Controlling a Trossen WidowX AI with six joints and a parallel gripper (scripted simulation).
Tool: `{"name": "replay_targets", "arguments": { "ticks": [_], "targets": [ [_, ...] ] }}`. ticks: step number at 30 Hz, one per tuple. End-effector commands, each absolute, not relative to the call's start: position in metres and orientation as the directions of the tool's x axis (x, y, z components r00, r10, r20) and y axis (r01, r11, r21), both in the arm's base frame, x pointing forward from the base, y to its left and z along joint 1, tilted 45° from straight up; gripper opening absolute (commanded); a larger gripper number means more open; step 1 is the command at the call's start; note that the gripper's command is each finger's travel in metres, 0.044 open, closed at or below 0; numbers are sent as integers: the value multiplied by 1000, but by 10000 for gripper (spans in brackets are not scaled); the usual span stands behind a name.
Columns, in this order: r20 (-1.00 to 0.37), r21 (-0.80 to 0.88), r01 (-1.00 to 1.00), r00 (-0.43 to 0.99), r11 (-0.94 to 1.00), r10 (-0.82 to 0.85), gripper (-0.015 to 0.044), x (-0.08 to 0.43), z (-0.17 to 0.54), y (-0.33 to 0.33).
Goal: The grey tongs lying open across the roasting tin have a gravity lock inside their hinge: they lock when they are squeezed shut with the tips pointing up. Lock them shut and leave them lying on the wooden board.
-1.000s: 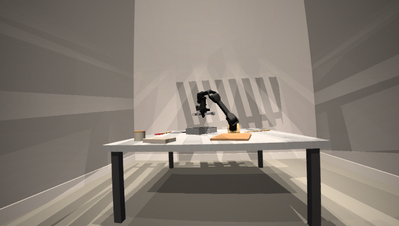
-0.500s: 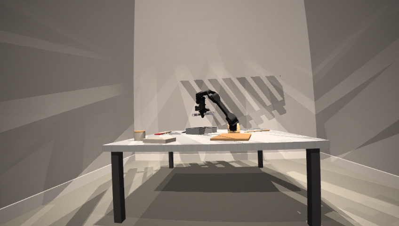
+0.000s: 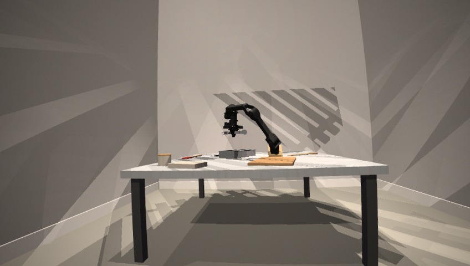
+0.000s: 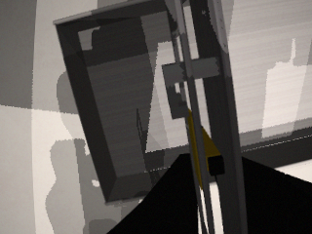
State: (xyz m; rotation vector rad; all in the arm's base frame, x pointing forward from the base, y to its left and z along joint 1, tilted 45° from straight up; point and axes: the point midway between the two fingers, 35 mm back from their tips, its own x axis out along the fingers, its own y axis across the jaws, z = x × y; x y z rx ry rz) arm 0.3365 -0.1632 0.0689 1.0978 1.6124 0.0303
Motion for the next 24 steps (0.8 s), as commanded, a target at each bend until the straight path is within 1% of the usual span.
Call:
{"name": "replay_targets", "arguments": {
  "ticks": [1,12,24],
  "targets": [
    [-756,531,649,73,544,651,-150,340,86,-146],
    [-754,504,718,95,480,650,-150,343,138,-90],
    [-738,482,778,113,403,665,-150,329,187,-29]
  ]
}}
